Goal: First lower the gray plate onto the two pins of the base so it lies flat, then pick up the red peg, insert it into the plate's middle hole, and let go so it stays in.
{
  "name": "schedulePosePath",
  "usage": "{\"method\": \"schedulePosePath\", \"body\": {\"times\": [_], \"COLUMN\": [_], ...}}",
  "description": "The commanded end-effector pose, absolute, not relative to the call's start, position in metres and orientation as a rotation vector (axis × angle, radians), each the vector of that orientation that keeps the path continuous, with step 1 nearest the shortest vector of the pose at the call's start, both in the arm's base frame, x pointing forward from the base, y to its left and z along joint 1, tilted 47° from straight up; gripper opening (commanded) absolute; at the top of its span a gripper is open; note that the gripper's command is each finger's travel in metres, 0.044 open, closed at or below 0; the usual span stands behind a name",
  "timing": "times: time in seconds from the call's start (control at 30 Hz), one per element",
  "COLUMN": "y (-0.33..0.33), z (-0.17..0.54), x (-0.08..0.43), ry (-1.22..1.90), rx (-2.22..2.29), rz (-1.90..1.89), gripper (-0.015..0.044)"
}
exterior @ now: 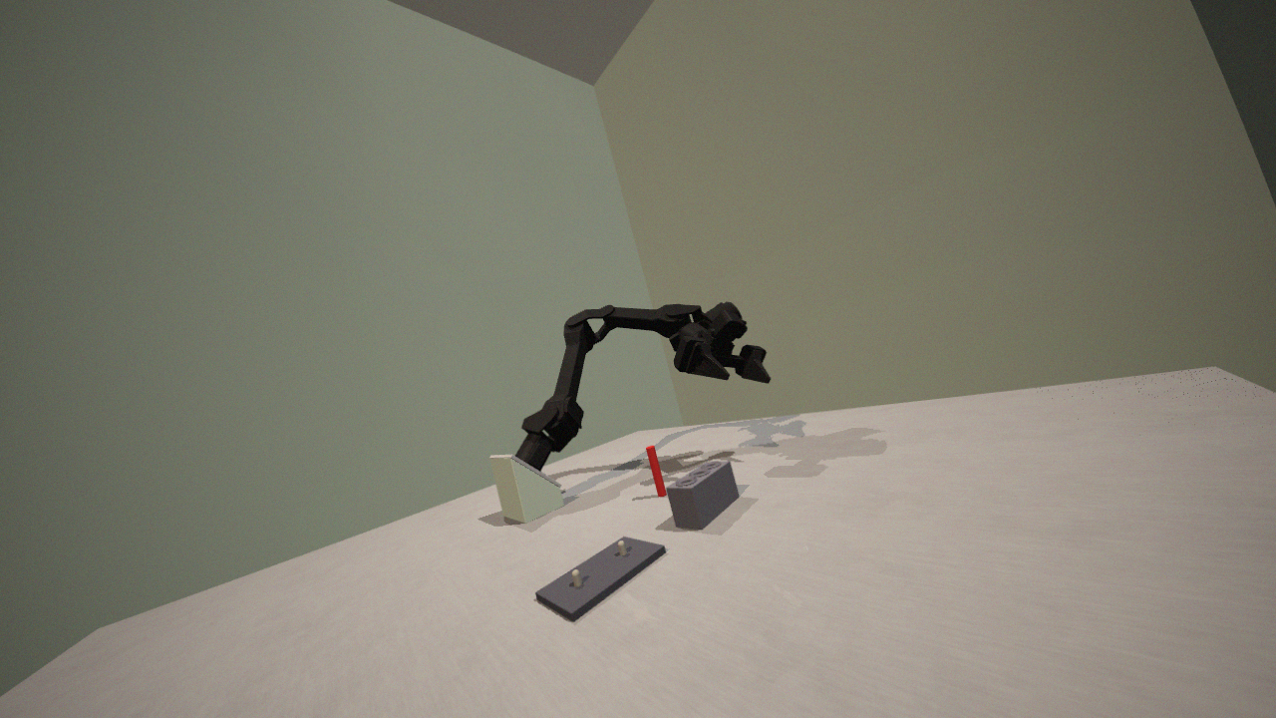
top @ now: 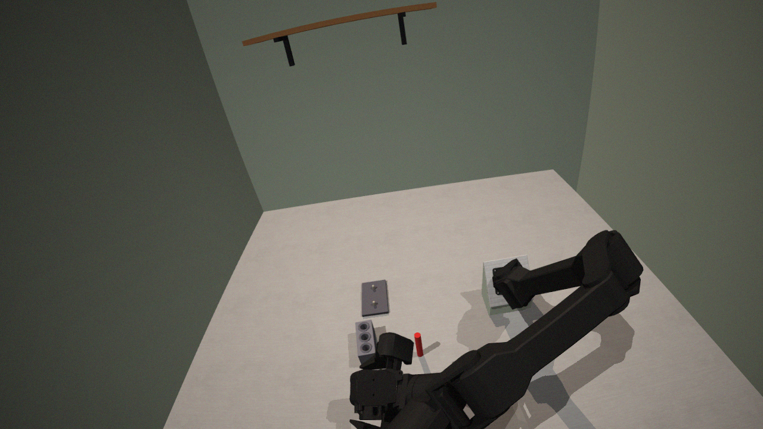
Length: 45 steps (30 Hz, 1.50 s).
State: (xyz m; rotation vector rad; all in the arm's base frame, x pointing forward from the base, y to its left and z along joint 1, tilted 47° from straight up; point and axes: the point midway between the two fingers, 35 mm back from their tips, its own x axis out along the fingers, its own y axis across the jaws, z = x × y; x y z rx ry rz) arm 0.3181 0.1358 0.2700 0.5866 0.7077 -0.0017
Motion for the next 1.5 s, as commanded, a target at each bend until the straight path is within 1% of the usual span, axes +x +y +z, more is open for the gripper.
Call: {"method": "schedulePosePath", "body": {"times": [0.0, 0.27, 0.47, 0.57, 1.0, 1.07, 1.23, 1.47], "y": [0.1, 0.041, -0.001, -0.009, -0.009, -0.003, 0.037, 0.042], "z": [0.211, 0.151, 0.137, 0.135, 0.135, 0.129, 0.093, 0.088], "x": [0.342, 0.352, 0.358, 0.359, 0.359, 0.36, 0.359, 0.358], "ry": [1.031, 1.533, 1.752, 1.778, 1.778, 1.777, 1.778, 1.779], "rx": [0.71, 1.158, 1.606, 1.698, 1.698, 1.698, 1.699, 1.7], "rz": [-0.179, -0.432, -0.563, -0.582, -0.582, -0.583, -0.579, -0.579], "gripper": [0.044, 0.044, 0.044, 0.044, 0.044, 0.044, 0.044, 0.044]}}
